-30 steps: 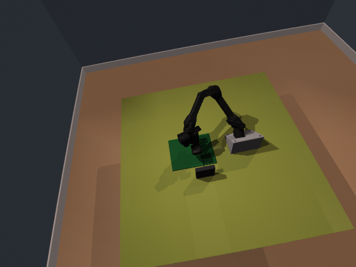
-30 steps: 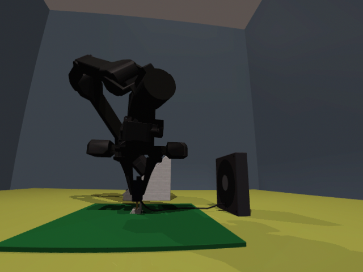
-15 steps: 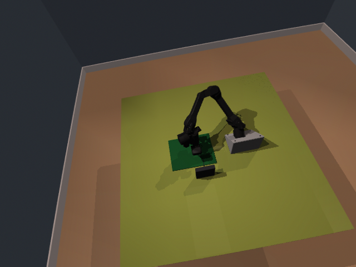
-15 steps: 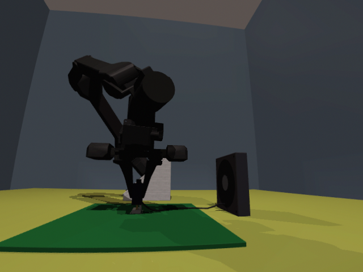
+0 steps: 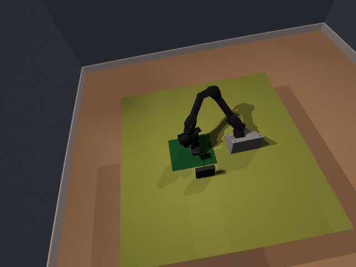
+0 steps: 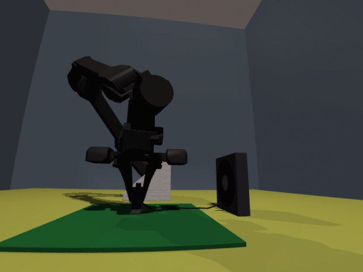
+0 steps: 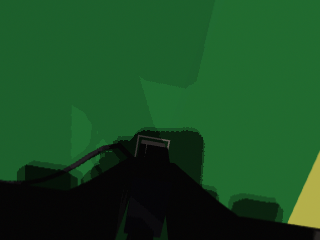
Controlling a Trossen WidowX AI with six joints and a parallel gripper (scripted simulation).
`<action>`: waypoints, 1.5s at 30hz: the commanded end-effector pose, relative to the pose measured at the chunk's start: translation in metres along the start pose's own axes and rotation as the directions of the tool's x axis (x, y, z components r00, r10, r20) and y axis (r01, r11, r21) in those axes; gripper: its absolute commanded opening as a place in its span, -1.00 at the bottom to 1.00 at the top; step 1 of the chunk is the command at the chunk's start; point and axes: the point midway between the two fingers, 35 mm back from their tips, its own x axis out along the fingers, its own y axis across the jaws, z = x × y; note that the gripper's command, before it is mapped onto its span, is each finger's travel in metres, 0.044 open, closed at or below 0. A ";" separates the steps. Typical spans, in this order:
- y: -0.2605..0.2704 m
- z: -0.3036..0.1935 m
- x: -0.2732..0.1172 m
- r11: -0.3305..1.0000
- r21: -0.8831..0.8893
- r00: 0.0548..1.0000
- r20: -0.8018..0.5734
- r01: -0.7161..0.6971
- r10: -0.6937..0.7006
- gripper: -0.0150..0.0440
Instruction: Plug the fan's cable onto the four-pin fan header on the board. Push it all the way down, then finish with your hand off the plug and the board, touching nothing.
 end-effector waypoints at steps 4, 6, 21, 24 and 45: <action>0.000 0.000 0.005 1.000 0.001 1.000 0.000 0.001 -0.001 -0.49; 0.000 0.000 0.006 1.000 0.001 1.000 0.000 0.001 -0.001 -0.49; 0.000 0.000 0.007 1.000 0.001 1.000 0.000 0.001 -0.001 -0.49; 0.001 -0.001 0.002 1.000 -0.007 1.000 0.005 -0.003 0.003 -0.22; 0.002 0.001 -0.053 1.000 0.000 1.000 -0.001 -0.002 0.002 0.39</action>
